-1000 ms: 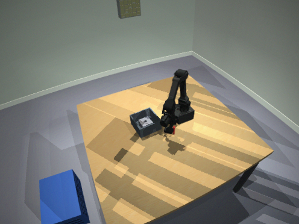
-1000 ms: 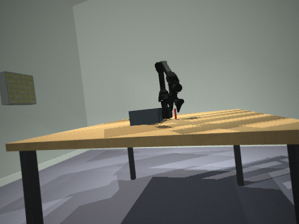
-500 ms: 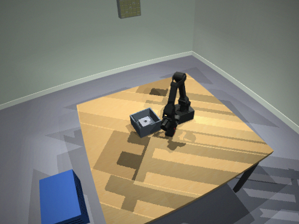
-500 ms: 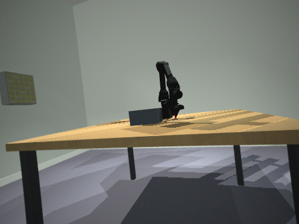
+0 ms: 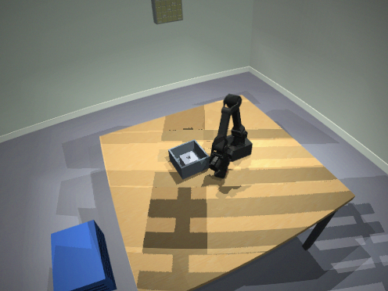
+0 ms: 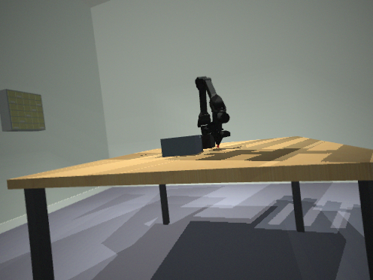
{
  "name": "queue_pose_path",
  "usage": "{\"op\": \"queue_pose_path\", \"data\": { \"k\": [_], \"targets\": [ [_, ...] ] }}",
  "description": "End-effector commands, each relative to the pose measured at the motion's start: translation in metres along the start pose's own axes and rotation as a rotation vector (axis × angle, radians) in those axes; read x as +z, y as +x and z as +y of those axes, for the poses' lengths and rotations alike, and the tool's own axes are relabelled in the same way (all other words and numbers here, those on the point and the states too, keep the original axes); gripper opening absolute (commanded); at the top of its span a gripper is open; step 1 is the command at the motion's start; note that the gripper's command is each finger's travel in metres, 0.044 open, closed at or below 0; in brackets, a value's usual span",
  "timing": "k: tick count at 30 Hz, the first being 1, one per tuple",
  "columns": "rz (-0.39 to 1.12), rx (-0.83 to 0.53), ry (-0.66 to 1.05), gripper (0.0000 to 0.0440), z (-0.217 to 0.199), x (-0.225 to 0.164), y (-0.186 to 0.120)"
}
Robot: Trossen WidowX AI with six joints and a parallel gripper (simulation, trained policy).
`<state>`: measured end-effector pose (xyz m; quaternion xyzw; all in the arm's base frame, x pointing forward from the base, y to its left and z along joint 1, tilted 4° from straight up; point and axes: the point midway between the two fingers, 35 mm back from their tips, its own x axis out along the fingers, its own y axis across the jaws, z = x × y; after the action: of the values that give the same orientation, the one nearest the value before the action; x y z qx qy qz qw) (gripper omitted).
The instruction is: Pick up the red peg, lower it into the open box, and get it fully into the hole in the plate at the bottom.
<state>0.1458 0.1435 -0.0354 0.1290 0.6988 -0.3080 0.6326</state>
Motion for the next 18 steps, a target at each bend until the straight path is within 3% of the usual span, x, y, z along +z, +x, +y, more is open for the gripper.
{"op": "queue_pose_path", "data": {
  "k": [1, 18],
  "targets": [
    [-0.021, 0.031, 0.003, 0.0000, 0.005, 0.003, -0.015],
    [-0.097, 0.072, 0.023, 0.0000, 0.005, 0.025, -0.077]
  ]
}}
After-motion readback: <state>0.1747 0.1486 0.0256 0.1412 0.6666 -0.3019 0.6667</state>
